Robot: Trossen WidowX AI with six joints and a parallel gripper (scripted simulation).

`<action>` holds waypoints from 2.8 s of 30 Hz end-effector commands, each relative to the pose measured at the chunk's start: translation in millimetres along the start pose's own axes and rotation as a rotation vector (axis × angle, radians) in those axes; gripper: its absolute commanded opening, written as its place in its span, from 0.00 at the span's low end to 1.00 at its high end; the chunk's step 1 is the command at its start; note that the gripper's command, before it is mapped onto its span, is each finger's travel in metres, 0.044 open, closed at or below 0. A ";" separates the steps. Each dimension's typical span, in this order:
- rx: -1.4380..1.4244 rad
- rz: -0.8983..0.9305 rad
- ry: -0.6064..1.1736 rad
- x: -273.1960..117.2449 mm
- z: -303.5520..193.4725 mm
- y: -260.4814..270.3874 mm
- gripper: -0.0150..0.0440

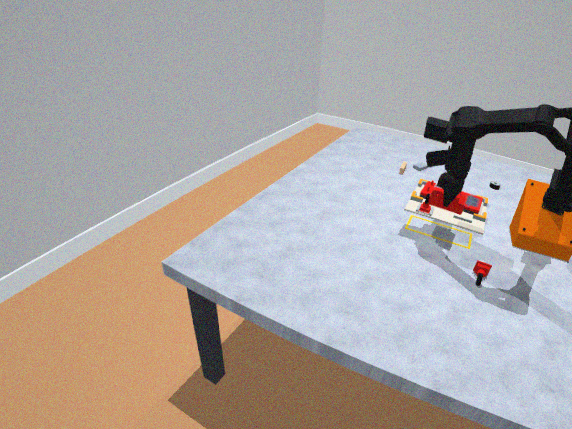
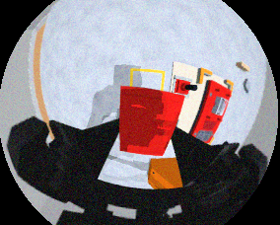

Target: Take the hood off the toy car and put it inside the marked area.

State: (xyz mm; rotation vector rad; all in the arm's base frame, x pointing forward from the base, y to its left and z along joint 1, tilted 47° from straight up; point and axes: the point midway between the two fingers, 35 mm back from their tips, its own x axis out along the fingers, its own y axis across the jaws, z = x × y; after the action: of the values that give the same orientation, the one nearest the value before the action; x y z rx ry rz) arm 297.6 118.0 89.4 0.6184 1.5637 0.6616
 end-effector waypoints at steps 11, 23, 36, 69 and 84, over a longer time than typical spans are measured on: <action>0.008 0.002 0.002 13.5 0.3 -0.3 0.25; 0.008 0.002 0.001 24.5 0.7 -0.3 0.25; 0.008 0.003 0.001 36.3 0.6 -0.1 0.25; 0.008 0.008 0.002 65.7 -2.0 1.3 0.25; 0.008 0.008 0.002 71.9 -2.4 1.5 0.25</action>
State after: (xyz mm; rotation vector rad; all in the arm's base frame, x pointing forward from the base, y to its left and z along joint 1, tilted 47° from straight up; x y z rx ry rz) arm 289.1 169.4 42.2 0.6236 1.5648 0.6653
